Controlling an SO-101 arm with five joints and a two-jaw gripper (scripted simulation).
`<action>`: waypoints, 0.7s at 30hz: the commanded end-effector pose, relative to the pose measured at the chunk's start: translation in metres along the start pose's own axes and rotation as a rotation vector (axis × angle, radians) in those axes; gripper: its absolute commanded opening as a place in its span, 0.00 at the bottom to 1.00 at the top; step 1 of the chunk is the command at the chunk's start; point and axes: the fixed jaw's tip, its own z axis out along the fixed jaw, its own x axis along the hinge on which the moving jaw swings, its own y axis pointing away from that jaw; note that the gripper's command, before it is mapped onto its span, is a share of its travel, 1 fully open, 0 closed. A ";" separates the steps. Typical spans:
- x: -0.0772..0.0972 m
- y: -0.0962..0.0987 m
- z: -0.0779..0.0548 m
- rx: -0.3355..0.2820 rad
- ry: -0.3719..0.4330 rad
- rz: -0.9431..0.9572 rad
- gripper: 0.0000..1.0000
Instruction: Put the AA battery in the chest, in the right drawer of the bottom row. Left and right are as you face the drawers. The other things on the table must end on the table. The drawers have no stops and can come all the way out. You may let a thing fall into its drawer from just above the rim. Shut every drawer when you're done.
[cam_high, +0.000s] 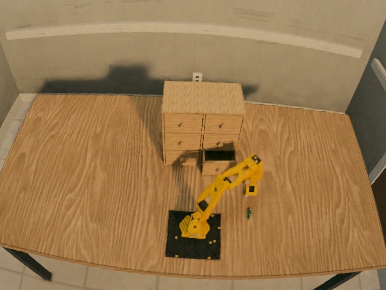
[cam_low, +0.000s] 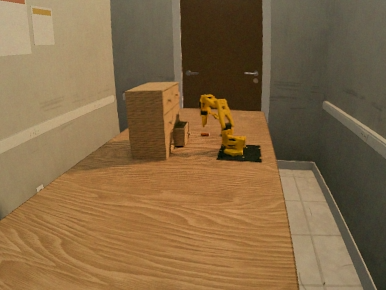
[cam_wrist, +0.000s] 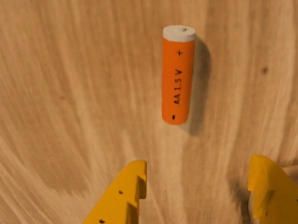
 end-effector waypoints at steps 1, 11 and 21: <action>-0.002 0.001 0.005 0.017 -0.015 -0.002 0.21; -0.002 0.000 0.011 0.032 -0.029 -0.002 0.21; -0.003 0.001 0.012 0.036 -0.033 -0.002 0.21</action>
